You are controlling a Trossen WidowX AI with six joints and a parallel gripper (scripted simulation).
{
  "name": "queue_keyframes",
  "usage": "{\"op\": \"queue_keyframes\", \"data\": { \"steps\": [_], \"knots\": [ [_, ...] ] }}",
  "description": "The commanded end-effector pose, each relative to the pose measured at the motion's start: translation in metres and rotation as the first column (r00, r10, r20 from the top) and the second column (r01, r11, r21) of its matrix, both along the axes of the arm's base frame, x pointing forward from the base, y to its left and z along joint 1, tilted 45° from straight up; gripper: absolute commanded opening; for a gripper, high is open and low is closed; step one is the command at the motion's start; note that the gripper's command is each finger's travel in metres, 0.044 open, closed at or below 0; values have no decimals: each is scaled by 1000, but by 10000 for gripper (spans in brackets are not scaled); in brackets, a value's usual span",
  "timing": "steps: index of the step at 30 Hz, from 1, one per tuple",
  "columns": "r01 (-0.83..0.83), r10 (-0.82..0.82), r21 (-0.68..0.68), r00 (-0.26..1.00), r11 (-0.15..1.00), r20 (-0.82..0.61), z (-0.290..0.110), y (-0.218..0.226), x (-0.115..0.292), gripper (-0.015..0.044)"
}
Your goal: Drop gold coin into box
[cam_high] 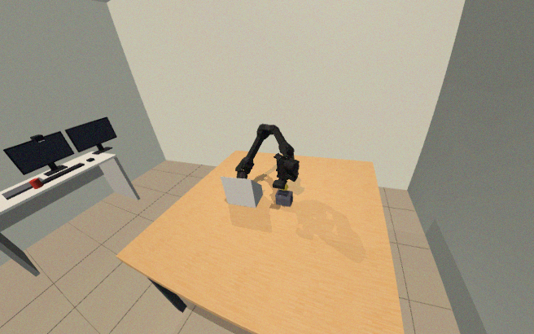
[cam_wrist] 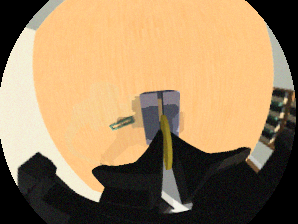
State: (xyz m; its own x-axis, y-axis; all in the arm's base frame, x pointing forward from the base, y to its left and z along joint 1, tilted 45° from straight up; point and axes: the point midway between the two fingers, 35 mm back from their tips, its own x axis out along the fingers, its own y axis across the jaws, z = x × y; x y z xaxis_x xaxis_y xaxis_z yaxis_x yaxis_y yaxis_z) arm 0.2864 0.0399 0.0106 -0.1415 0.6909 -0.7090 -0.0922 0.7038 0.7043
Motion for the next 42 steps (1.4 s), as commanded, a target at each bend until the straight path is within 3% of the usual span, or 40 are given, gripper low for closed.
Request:
{"op": "queue_keyframes", "data": {
  "steps": [1,42],
  "knots": [
    [-4,4,1,1000,1000,3,-2,-1,1,0],
    [2,-2,1,1000,1000,0,-12,9,-2,0]
  ]
}}
